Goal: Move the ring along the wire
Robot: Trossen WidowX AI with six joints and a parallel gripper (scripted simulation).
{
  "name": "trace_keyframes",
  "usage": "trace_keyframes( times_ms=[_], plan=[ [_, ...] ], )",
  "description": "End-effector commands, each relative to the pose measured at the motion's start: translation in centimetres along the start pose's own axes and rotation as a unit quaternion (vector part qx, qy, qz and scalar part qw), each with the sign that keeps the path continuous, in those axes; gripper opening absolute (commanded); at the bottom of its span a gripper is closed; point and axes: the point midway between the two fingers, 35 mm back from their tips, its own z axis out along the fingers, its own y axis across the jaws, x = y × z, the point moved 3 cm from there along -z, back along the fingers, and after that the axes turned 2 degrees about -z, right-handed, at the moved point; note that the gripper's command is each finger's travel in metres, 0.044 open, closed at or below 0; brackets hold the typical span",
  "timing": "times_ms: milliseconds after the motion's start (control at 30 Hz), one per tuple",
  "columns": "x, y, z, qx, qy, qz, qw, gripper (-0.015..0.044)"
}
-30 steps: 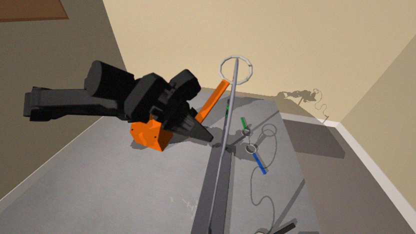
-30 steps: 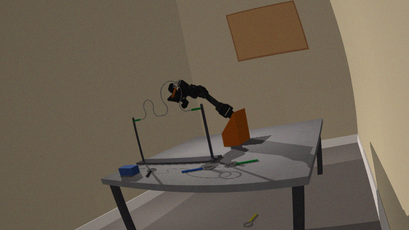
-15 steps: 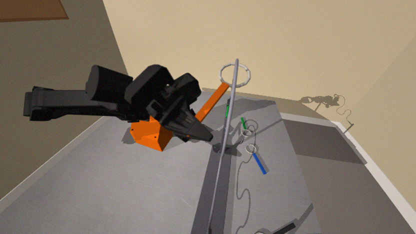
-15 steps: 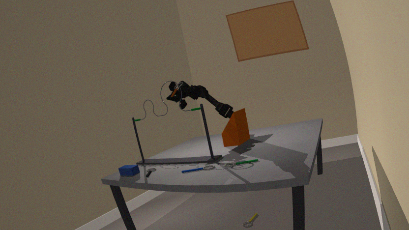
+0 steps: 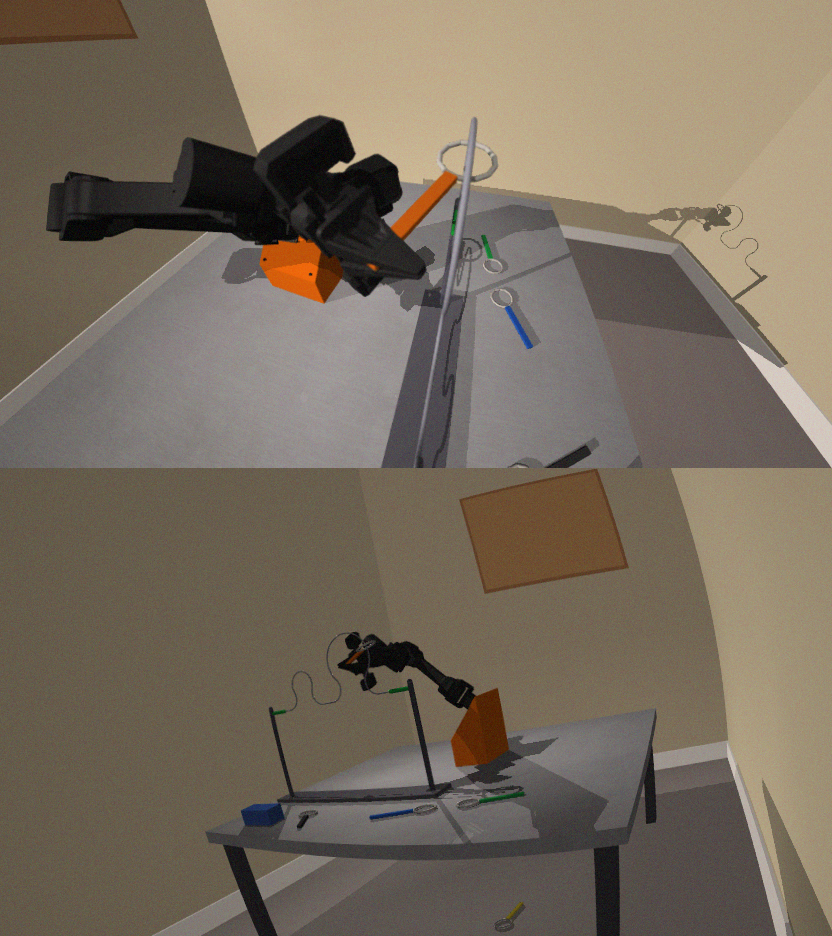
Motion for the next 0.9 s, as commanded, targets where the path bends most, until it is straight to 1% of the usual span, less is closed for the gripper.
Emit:
trace_keyframes(
  times_ms=[0,867],
  plan=[
    [0.0,-0.1,0.0,0.010,-0.004,-0.021,1.000,-0.0150],
    [-0.1,-1.2,0.1,0.075,-0.019,-0.167,0.983,-0.0150]
  ],
)
